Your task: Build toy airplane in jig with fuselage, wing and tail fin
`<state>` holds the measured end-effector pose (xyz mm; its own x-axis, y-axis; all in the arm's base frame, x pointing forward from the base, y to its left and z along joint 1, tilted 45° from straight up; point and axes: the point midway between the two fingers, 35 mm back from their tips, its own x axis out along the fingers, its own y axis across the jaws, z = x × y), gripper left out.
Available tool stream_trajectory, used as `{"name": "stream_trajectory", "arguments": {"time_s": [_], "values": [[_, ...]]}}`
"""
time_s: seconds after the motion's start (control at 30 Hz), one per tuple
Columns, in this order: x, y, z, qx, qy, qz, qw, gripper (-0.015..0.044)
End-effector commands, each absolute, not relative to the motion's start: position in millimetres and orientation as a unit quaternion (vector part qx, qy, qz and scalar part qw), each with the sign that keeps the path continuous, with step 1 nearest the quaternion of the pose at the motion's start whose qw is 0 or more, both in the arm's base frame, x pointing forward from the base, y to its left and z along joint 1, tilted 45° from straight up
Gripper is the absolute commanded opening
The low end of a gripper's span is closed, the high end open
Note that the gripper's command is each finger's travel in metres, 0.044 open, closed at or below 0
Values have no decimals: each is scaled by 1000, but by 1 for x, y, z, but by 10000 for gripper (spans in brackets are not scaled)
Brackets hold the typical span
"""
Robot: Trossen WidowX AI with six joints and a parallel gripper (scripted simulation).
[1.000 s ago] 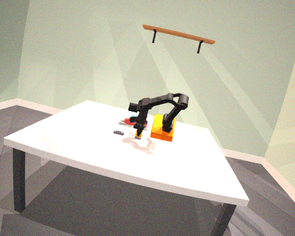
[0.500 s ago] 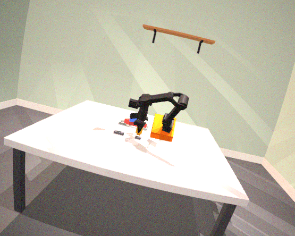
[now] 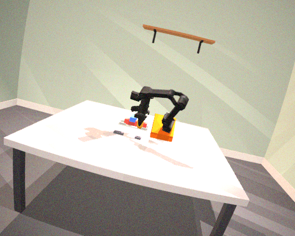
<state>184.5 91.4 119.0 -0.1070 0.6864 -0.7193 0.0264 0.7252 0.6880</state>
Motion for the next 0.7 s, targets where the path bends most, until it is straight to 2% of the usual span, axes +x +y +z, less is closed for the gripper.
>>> {"name": "stream_trajectory", "arguments": {"time_s": [0.0, 0.67], "values": [[187, 81, 128, 258, 694, 263, 619, 0], [188, 46, 159, 275, 693, 251, 618, 0]]}}
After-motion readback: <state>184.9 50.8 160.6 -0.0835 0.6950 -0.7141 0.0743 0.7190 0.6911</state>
